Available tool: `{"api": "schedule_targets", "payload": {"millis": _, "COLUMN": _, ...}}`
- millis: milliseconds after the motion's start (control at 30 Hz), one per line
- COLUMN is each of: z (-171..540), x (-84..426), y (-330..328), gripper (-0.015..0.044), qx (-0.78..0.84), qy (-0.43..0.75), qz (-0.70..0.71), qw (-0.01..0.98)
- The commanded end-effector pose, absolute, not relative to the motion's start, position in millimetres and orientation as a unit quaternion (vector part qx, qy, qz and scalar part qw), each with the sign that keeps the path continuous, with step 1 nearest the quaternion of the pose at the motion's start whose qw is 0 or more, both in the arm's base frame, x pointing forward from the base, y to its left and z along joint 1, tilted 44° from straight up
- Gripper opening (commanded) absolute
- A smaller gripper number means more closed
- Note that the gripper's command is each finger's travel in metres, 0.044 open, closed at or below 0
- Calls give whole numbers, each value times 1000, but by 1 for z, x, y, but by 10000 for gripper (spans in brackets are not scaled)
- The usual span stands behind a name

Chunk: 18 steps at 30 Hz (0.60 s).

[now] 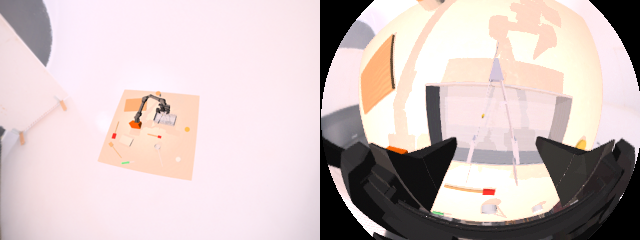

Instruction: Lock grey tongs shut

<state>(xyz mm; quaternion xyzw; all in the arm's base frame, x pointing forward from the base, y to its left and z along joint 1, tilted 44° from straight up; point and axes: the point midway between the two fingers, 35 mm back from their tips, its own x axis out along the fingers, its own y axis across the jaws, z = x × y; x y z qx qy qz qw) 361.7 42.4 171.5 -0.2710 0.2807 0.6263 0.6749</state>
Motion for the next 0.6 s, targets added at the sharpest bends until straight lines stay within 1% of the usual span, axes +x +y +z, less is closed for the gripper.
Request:
{"api": "schedule_targets", "payload": {"millis": 0, "z": 170, "x": 360, "y": 42, "gripper": 440, "qx": -263, "qy": 288, "qz": 627, "qw": 674}}
{"api": "schedule_targets", "payload": {"millis": 100, "z": 164, "x": 362, "y": 35, "gripper": 440, "qx": -263, "qy": 288, "qz": 627, "qw": 674}}
{"api": "schedule_targets", "payload": {"millis": 567, "z": 158, "x": 365, "y": 42, "gripper": 440, "qx": -264, "qy": 289, "qz": 627, "qw": 674}}
